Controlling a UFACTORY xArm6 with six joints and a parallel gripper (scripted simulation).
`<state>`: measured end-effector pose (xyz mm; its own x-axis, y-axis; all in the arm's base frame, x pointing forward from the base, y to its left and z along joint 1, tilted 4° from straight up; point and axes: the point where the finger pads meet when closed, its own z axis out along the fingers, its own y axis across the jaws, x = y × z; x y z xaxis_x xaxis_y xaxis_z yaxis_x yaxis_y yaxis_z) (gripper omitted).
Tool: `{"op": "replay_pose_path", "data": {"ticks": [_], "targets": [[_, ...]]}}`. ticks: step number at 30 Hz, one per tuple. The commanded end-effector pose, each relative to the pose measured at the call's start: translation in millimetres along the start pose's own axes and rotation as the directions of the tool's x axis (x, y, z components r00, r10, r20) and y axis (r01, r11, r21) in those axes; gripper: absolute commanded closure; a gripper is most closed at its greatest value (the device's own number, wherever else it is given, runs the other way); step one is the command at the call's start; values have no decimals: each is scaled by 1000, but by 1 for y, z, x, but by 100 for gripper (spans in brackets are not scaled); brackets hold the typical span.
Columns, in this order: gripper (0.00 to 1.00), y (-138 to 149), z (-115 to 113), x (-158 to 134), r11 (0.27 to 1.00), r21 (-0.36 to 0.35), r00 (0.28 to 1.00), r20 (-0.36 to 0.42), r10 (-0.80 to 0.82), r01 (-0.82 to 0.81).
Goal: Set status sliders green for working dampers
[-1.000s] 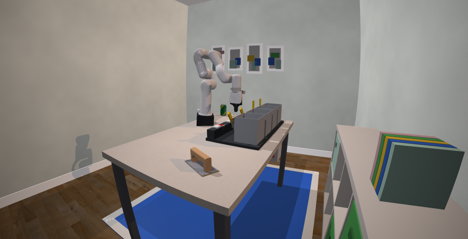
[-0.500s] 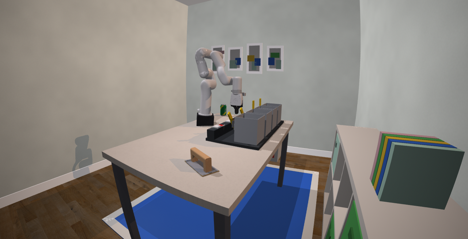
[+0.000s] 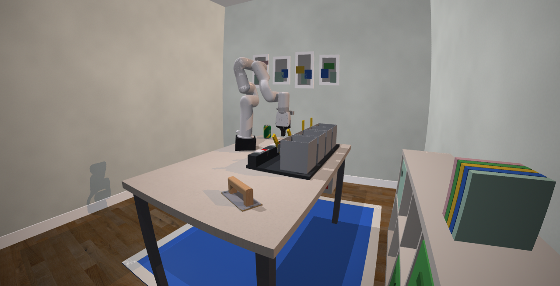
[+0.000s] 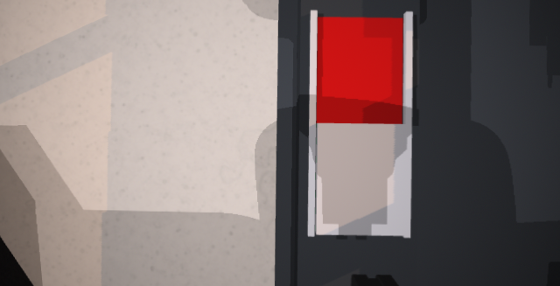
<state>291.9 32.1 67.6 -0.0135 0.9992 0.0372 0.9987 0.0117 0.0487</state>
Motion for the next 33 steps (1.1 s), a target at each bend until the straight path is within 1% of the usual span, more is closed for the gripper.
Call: {"op": "replay_pose_path", "data": {"ticks": [1, 19, 33], "targets": [[100, 1, -1, 0, 1000, -3, 1000, 0, 0, 0], [100, 1, 1, 0, 1000, -3, 1000, 0, 0, 0], [100, 2, 8, 0, 1000, -3, 1000, 0, 0, 0]]}}
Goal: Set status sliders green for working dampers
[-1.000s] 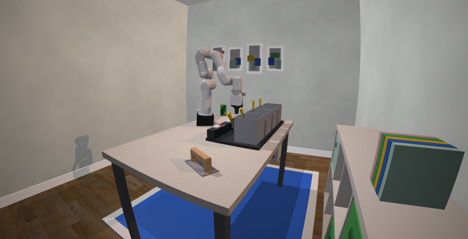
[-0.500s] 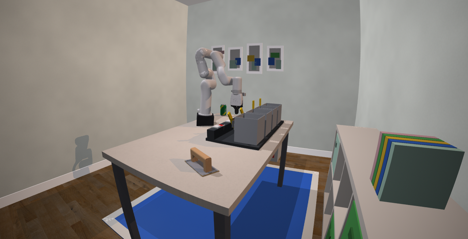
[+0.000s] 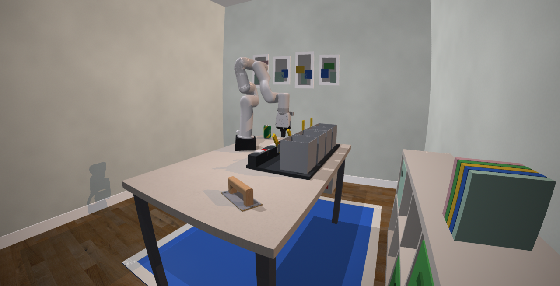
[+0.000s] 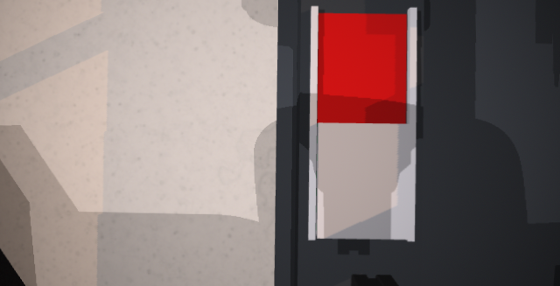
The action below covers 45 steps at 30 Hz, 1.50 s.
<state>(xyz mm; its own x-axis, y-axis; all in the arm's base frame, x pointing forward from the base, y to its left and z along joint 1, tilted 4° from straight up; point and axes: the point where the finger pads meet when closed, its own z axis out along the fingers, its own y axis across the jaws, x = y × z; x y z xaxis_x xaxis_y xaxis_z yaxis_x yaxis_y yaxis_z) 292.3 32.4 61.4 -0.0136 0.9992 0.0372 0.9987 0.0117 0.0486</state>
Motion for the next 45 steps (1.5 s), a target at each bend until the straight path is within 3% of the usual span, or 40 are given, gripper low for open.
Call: {"op": "replay_pose_path", "data": {"ticks": [1, 45], "targets": [[100, 1, 3, 0, 1000, -3, 1000, 0, 0, 0], [100, 2, 17, 0, 1000, -3, 1000, 0, 0, 0]]}}
